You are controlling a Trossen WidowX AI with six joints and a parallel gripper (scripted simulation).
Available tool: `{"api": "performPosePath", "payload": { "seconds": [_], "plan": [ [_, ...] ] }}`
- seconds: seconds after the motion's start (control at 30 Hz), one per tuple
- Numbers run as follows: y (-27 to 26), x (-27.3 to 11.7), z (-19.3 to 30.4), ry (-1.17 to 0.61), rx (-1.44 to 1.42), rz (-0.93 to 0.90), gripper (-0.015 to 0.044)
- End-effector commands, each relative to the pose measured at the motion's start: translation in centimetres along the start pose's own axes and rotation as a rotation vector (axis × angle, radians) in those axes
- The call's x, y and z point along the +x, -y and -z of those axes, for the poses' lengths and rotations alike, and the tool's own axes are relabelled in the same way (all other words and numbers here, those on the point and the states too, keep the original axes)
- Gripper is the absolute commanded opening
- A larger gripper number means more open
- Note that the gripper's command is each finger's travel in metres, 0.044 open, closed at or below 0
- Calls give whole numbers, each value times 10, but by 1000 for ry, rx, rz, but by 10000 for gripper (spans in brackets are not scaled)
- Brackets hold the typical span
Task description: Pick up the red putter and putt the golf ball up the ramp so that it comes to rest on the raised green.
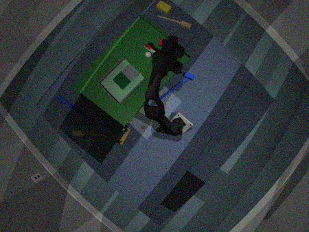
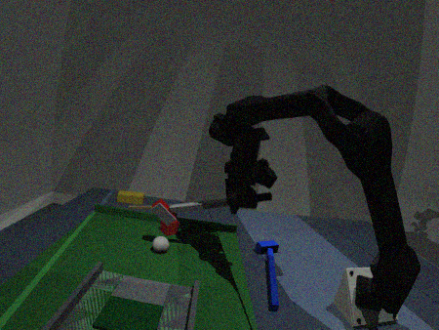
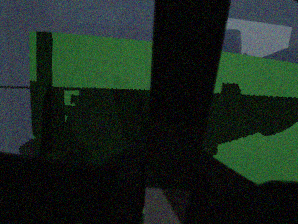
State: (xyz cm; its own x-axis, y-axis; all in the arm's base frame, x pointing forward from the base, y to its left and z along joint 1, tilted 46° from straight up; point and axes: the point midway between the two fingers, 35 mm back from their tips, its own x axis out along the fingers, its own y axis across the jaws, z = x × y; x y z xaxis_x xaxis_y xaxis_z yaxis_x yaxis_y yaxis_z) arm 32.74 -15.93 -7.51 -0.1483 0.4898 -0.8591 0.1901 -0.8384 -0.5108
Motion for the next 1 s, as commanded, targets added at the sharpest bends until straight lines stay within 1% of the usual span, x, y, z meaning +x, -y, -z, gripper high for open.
{"api": "performPosePath", "payload": {
  "seconds": [0.0, 0.2, 0.47, 0.7, 0.97],
  "plan": [
    [-15, 6, -4, 9, 61, -12, 0],
    [-15, 11, -4, 9, 61, -12, 0],
    [-15, 46, -4, 9, 61, -12, 0],
    [-15, 49, -4, 9, 61, -12, 0],
    [-16, 61, -4, 8, 61, -12, 0]
  ]
}}
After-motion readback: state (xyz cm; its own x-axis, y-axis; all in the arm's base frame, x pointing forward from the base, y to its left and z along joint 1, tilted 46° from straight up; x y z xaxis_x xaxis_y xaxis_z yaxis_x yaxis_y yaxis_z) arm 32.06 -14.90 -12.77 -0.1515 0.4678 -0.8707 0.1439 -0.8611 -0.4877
